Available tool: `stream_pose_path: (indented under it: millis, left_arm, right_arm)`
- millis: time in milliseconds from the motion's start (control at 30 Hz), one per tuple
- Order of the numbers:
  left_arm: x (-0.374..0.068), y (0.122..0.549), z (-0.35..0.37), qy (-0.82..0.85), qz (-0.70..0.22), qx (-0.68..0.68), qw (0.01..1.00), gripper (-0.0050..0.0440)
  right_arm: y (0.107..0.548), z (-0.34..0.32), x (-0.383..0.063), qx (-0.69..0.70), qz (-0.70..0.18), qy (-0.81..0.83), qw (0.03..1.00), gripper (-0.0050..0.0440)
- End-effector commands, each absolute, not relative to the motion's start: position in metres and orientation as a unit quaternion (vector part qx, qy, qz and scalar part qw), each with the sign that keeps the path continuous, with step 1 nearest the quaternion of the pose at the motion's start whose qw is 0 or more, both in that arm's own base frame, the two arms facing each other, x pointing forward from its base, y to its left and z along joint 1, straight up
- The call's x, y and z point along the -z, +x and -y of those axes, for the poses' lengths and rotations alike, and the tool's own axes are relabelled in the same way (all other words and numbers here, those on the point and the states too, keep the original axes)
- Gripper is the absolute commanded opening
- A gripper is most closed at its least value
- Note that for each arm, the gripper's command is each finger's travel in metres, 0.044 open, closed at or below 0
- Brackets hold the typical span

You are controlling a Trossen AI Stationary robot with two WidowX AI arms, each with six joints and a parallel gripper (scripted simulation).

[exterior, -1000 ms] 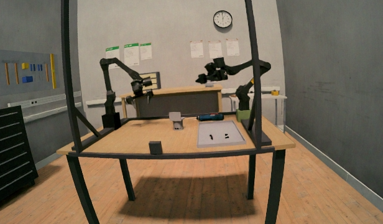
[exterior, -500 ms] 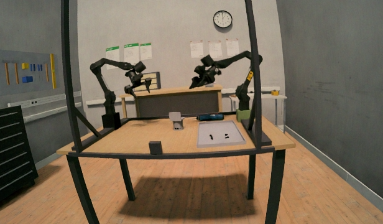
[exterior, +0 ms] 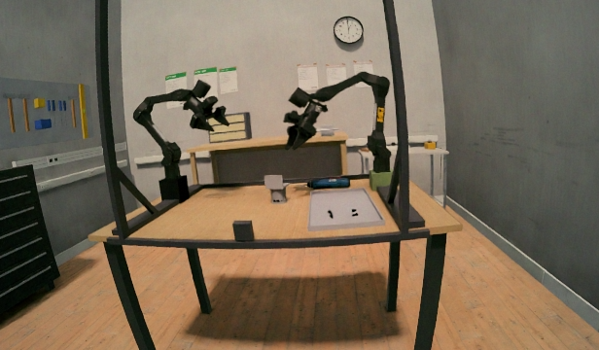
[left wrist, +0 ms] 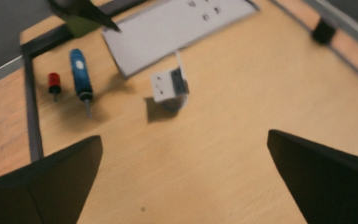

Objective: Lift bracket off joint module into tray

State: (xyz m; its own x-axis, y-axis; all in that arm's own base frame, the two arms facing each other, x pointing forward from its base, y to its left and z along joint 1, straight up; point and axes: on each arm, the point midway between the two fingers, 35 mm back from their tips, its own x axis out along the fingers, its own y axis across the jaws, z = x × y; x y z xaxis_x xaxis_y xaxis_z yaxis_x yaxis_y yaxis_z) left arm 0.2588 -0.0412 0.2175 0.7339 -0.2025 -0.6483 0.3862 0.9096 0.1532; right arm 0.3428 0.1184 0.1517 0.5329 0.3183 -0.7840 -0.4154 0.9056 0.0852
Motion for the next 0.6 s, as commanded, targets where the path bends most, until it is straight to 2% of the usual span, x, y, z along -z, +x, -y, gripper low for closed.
stream_pose_path:
  millis: [0, 267, 567]
  left_arm:
    - [-0.253, 0.250, 0.041, 0.078, -0.291, 0.094, 0.949, 0.0440]
    - [-0.272, 0.241, 0.039, 0.019, -0.262, 0.062, 0.963, 0.0440]
    - [-0.268, 0.241, 0.040, 0.015, -0.267, 0.059, 0.962, 0.0440]
  right_arm:
    - [0.367, -0.118, -0.150, -0.174, -0.484, -0.068, 0.855, 0.0440]
    - [0.387, -0.115, -0.138, -0.138, -0.533, -0.080, 0.831, 0.0440]
    - [0.395, -0.113, -0.129, -0.121, -0.557, -0.085, 0.817, 0.0440]
